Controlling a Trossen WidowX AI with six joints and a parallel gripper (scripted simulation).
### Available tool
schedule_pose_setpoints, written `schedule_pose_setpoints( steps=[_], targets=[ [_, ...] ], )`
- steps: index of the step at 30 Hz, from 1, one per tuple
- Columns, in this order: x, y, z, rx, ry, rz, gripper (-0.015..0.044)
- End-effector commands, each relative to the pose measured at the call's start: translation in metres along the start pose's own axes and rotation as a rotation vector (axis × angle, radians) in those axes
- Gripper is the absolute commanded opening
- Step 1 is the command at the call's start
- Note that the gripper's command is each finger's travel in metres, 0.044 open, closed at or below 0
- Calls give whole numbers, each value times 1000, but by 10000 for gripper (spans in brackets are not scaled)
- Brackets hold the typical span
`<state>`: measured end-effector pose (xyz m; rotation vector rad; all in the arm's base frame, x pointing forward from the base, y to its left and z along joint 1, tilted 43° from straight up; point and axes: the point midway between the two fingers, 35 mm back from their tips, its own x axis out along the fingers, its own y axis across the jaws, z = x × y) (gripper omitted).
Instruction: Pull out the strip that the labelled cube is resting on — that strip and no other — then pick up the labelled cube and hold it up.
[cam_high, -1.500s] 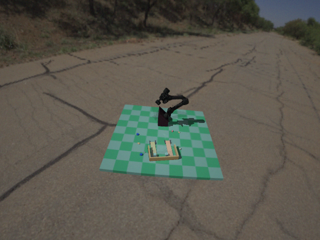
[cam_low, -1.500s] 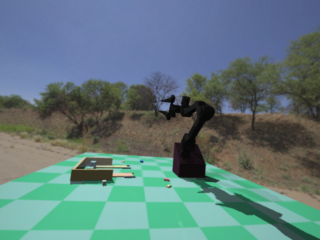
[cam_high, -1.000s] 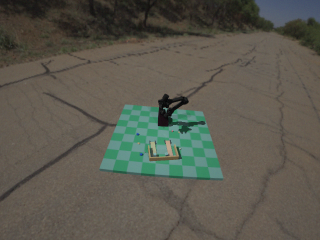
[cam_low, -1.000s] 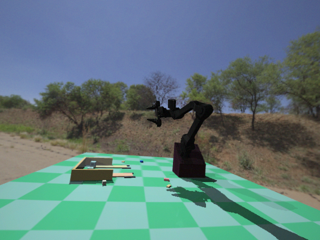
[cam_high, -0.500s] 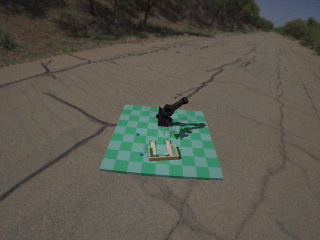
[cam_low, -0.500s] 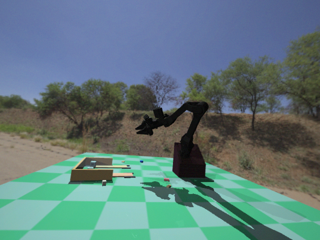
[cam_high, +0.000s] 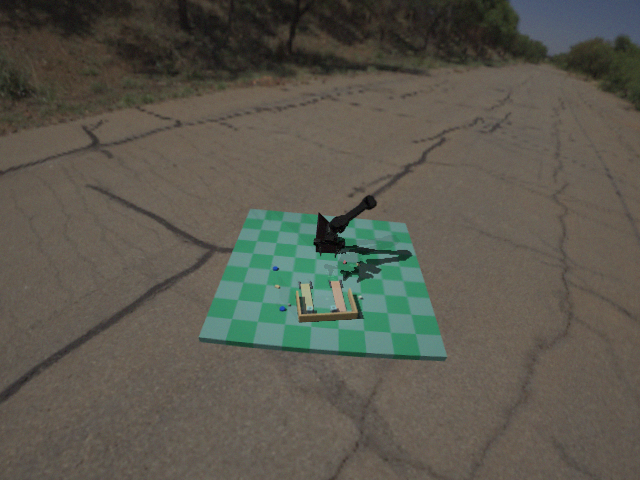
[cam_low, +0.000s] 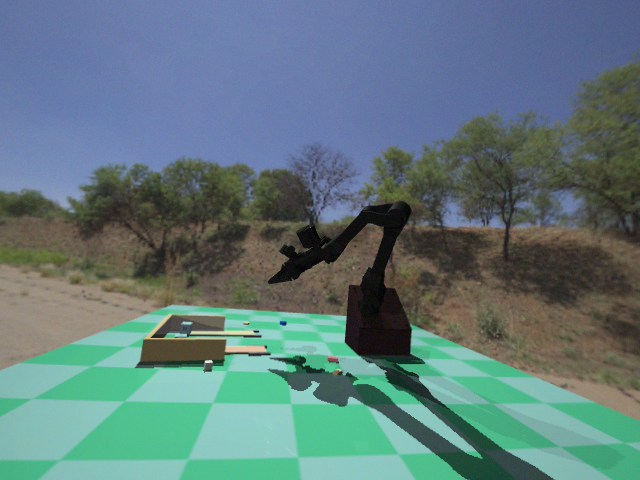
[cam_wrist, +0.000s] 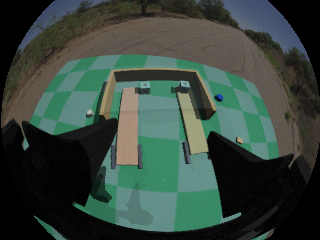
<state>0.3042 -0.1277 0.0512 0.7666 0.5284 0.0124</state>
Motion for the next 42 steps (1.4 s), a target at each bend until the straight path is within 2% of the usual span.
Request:
schedule_pose_setpoints(
  steps=[1,6,9,21,36,42],
  targets=[
    [1,-1,-2,14,5,-7,400],
    [1,-1,-2,14,5,-7,400],
    [10,-9,2,4,48,-21,321],
    [81,-67,11,-90,425,-63,6],
    [135,-112,-30,-194,901,82,0],
    [138,-113,-35,-201,943,106,0]
  ],
)
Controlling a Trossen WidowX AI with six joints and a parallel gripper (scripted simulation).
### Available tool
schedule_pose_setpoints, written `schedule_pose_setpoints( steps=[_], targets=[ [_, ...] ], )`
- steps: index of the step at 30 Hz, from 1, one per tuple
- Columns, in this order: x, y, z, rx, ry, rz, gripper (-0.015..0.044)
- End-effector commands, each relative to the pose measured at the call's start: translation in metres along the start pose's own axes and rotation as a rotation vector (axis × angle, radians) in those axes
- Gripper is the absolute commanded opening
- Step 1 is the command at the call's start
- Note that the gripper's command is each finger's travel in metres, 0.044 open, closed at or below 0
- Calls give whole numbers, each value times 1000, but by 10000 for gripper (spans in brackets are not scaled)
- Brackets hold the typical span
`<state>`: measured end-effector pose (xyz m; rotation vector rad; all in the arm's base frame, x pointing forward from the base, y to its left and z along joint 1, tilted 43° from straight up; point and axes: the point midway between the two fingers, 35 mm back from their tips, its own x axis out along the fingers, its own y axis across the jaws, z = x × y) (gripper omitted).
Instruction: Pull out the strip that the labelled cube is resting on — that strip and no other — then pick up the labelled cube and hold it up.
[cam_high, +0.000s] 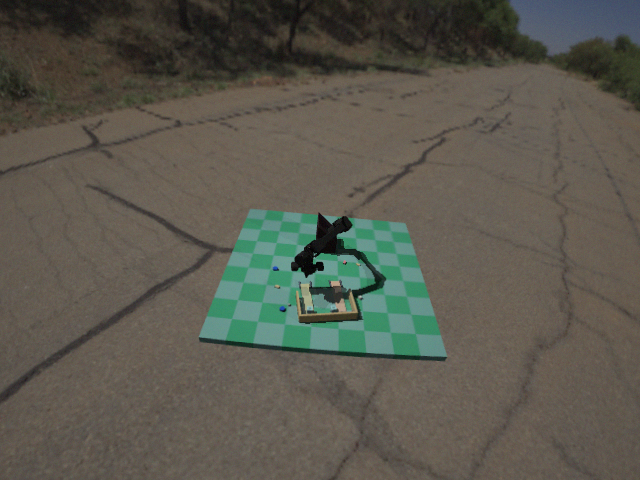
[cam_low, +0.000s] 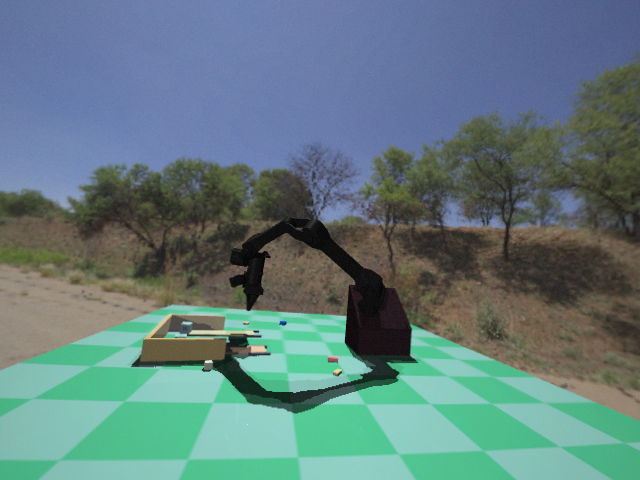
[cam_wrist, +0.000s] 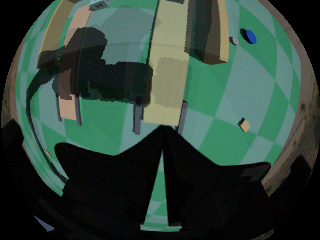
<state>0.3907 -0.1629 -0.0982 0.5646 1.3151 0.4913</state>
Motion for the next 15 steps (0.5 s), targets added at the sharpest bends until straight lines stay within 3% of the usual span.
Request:
schedule_pose_setpoints(
  steps=[1,15],
  targets=[
    [9,-3,-4,-16,53,23,0],
    [26,-3,-4,-16,53,23,0]
  ],
)
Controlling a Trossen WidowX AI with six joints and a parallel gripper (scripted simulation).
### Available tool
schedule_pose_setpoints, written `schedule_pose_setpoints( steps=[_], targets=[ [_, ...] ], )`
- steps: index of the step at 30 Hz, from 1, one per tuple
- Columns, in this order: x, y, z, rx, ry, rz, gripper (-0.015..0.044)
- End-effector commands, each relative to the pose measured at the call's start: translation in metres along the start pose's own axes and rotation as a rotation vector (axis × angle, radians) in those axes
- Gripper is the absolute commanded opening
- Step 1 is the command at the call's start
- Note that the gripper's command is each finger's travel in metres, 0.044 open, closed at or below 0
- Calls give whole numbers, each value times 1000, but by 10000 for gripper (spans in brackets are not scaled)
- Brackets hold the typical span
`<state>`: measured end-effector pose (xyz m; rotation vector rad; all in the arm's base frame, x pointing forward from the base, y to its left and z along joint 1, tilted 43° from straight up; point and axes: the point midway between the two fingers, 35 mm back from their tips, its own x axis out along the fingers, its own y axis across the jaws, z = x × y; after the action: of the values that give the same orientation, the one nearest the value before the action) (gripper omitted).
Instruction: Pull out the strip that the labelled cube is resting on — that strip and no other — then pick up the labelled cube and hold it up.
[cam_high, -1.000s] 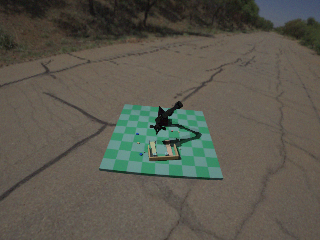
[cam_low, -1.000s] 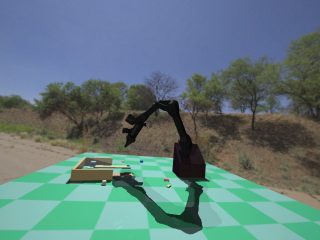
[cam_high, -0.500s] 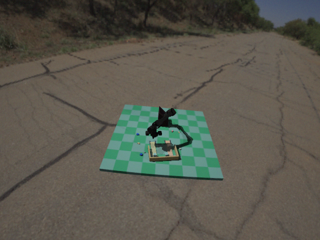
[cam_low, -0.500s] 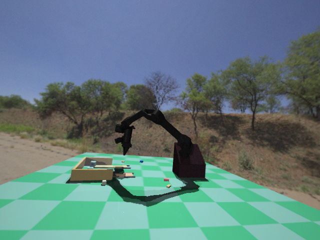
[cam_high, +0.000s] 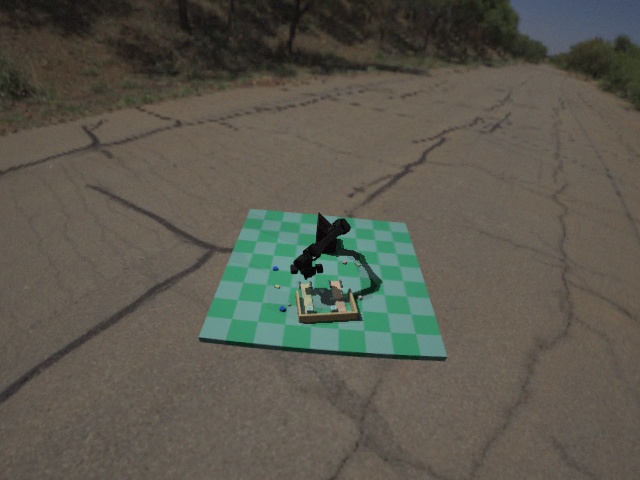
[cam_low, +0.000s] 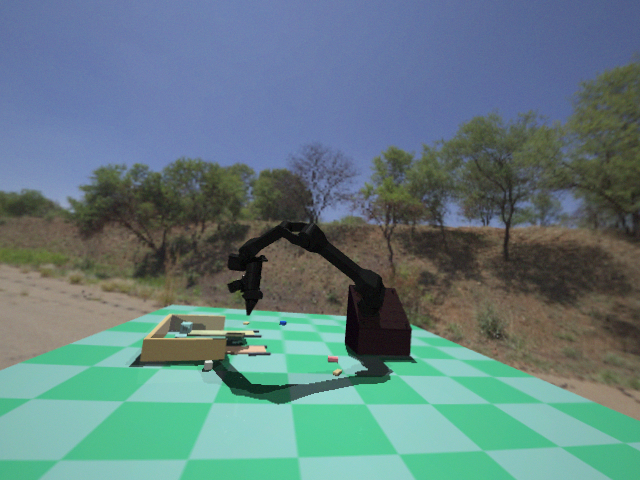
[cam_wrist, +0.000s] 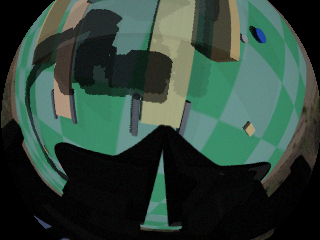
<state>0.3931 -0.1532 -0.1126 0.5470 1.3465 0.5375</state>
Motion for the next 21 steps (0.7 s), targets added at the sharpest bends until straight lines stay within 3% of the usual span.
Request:
schedule_pose_setpoints(
  steps=[1,21],
  targets=[
    [10,-1,-2,9,7,6,0],
    [43,1,0,9,7,7,0]
  ],
)
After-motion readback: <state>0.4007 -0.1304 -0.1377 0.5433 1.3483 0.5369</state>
